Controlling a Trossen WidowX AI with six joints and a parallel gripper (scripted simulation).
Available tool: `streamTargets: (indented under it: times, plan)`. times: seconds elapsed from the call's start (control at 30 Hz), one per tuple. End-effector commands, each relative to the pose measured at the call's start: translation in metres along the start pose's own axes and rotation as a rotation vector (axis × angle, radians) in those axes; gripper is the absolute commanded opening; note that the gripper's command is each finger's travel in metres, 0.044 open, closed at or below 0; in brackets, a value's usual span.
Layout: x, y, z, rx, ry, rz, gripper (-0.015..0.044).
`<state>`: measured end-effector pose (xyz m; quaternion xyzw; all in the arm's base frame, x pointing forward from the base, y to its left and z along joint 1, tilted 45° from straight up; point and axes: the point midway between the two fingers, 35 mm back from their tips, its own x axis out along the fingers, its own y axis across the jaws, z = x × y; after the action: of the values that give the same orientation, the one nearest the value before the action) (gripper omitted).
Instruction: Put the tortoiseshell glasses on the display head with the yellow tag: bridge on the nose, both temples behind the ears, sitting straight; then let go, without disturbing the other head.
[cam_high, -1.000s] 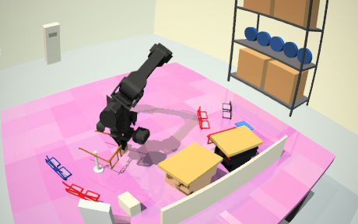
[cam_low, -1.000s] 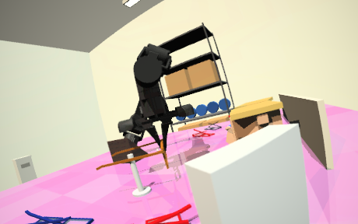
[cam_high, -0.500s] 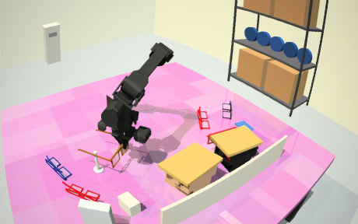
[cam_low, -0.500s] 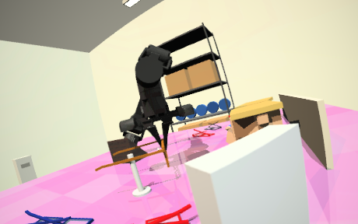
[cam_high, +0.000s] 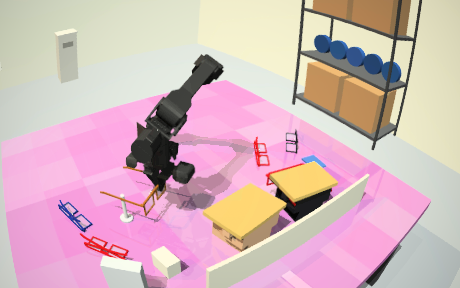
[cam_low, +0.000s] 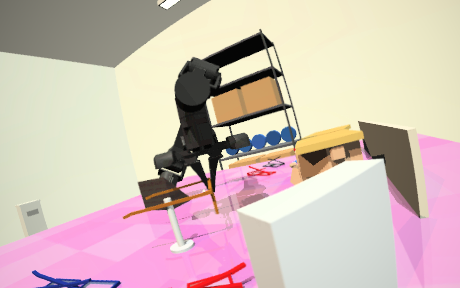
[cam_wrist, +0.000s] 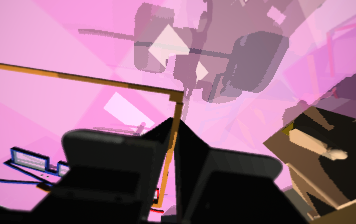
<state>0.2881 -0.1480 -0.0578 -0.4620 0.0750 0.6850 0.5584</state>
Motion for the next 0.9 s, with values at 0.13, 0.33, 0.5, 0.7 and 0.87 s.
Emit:
streamTargets:
  times: [0.13,0.33,0.5,0.7,0.87]
  plan:
    - [-0.001,-0.002,-0.002,0.004,0.001,-0.006,0.0]
    - [-0.001,-0.002,-0.005,0.004,0.002,-0.006,0.0]
    - [-0.011,-0.002,-0.007,0.004,0.002,-0.005,0.0]
    - [-0.037,-0.002,-0.01,0.005,0.003,-0.004,0.0]
    - [-0.059,-0.001,-0.011,0.005,0.003,-0.004,0.0]
